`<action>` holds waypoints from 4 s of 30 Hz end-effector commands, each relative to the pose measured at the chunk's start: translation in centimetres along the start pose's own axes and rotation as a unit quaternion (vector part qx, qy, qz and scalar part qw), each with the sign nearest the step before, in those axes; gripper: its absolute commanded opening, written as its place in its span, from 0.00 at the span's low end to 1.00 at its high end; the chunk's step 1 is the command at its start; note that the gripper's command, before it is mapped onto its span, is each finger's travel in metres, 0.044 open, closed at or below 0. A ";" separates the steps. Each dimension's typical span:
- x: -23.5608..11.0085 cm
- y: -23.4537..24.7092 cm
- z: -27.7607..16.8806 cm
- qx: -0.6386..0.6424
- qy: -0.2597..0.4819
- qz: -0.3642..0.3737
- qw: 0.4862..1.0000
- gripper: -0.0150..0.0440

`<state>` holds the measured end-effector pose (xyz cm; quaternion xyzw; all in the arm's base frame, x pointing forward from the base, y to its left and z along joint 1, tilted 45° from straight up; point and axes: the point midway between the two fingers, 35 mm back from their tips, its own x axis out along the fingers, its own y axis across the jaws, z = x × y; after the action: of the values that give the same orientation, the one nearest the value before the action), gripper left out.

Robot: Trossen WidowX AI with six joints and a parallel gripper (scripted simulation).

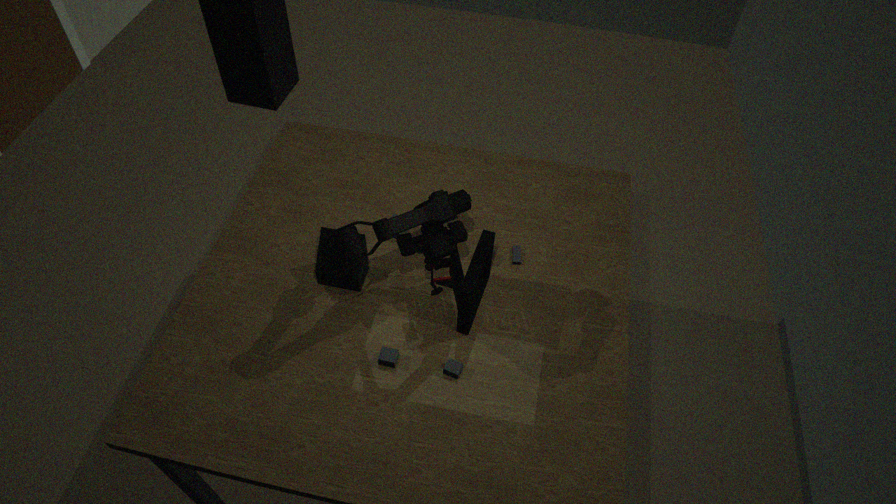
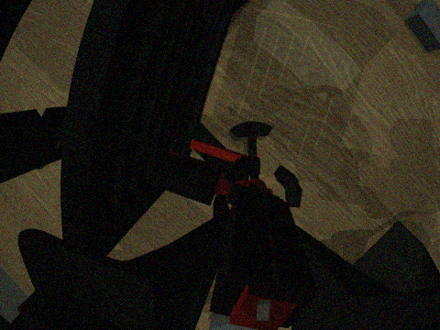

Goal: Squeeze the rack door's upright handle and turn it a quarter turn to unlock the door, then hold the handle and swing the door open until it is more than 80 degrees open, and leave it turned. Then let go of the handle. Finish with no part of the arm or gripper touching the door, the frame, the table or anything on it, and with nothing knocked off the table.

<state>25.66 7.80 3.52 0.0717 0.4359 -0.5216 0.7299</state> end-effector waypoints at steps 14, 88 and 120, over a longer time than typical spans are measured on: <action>0.0 -4.3 1.6 -0.157 -0.001 0.000 0.988 0.30; 0.0 -11.6 10.4 -0.518 -0.002 -0.004 0.855 0.57; -4.2 -11.5 10.4 -0.521 -0.026 0.031 0.853 0.76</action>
<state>21.78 -0.68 16.37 -0.3243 0.6253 -0.2012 0.6807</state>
